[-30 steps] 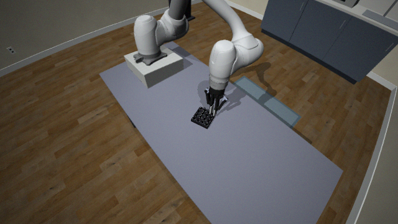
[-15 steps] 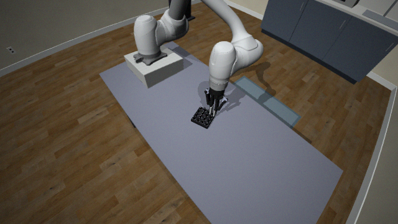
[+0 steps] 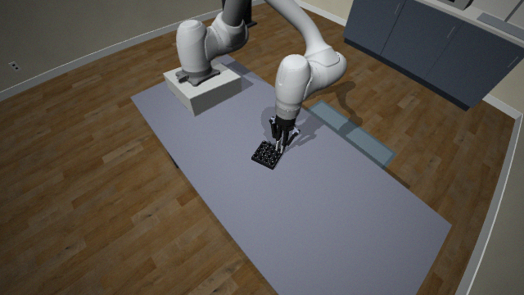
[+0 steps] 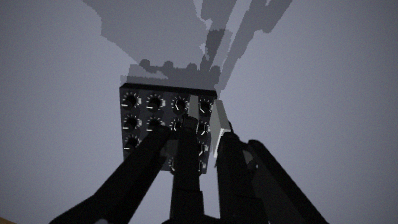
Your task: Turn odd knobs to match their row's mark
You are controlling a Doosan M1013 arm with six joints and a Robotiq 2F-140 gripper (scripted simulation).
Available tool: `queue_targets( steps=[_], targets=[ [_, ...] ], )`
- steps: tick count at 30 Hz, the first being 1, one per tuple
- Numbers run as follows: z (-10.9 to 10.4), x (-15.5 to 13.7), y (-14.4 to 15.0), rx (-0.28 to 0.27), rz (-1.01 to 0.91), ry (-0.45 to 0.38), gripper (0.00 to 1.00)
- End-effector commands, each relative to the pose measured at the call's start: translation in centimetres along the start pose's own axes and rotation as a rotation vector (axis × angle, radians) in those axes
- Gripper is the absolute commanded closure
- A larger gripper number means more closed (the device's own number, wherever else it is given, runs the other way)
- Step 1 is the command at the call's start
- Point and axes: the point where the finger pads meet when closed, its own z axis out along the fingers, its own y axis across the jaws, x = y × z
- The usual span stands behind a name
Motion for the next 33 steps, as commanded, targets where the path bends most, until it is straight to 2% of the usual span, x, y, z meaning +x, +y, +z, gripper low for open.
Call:
queue_targets(
  steps=[1, 17, 18, 33],
  targets=[
    [-0.01, 0.00, 0.00, 0.000, 0.000, 0.000, 0.88],
    [-0.01, 0.00, 0.00, 0.000, 0.000, 0.000, 0.88],
    [-0.01, 0.00, 0.00, 0.000, 0.000, 0.000, 0.95],
    [-0.01, 0.00, 0.00, 0.000, 0.000, 0.000, 0.95]
  ],
)
